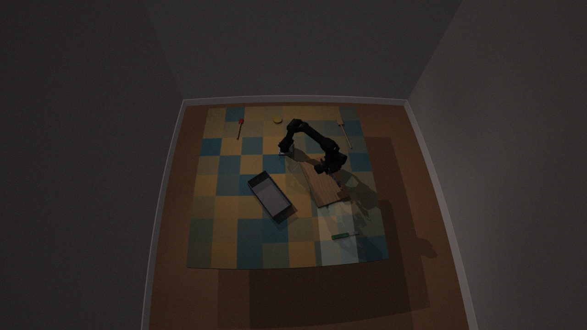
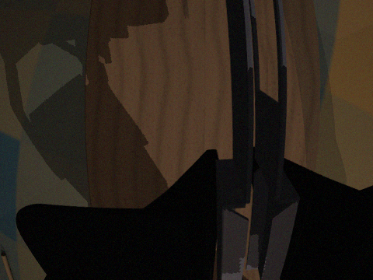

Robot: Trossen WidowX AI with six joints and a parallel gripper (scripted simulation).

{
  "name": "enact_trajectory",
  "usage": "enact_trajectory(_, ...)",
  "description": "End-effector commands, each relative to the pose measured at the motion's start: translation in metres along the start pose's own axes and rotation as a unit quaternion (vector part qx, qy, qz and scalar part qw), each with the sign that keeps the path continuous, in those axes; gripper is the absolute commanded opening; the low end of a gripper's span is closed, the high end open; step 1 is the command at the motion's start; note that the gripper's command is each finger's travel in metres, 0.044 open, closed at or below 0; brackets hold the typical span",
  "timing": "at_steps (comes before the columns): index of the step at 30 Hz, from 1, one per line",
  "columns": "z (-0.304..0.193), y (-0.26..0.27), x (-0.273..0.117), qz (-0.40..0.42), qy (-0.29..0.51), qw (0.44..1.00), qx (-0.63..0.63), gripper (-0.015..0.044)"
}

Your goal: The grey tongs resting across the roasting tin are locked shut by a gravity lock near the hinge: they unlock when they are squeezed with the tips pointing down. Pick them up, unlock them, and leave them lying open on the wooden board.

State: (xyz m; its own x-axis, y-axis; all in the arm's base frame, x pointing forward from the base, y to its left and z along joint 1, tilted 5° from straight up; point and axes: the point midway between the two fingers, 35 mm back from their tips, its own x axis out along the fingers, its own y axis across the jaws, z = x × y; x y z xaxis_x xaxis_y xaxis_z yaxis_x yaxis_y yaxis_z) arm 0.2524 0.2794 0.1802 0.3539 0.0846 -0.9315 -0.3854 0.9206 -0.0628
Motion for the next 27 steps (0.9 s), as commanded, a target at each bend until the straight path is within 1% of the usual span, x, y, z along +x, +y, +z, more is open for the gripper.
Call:
enact_trajectory(1, 0.003, 0.003, -0.001, 0.0, -0.035, 0.999, -0.007, -0.015)
enact_trajectory(27, -0.002, 0.014, 0.004, -0.011, -0.249, 0.968, -0.023, -0.015)
